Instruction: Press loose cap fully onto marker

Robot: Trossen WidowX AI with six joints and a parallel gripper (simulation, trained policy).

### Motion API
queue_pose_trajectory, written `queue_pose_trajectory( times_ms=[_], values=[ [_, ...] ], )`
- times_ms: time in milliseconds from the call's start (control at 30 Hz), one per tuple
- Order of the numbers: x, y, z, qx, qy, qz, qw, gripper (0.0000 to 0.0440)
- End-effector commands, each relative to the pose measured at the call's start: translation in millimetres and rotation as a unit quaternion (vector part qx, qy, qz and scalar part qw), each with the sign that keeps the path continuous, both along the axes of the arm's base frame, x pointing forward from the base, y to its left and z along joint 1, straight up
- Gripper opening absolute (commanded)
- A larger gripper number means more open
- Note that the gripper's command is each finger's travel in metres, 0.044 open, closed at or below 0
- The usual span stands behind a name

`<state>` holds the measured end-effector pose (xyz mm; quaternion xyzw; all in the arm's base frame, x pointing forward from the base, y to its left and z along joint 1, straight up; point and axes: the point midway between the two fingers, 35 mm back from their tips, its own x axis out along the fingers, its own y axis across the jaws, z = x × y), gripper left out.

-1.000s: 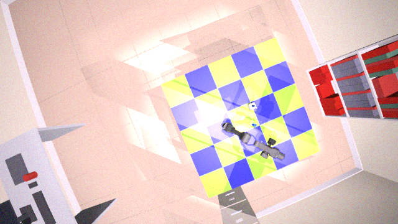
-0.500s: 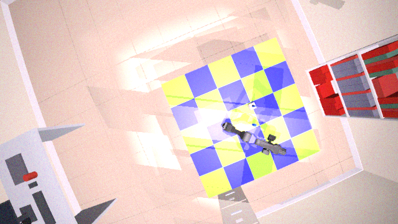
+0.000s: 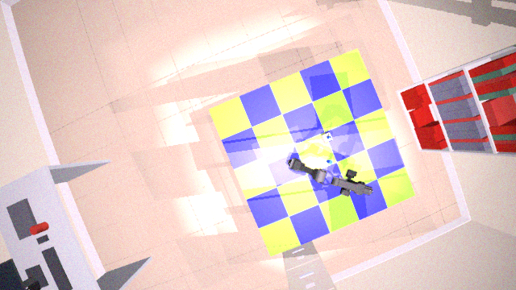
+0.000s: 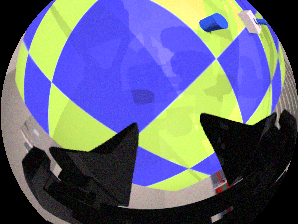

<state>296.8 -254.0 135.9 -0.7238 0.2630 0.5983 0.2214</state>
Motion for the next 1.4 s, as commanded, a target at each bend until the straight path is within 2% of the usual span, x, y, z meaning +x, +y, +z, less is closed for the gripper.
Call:
queue_pose_trajectory(
  times_ms=[0,1367],
  values=[
    [2,7,0,0.003,0.008,0.006,1.0,0.0313],
    [2,93,-7,0.067,0.093,0.101,0.988,0.0311]
  ],
)
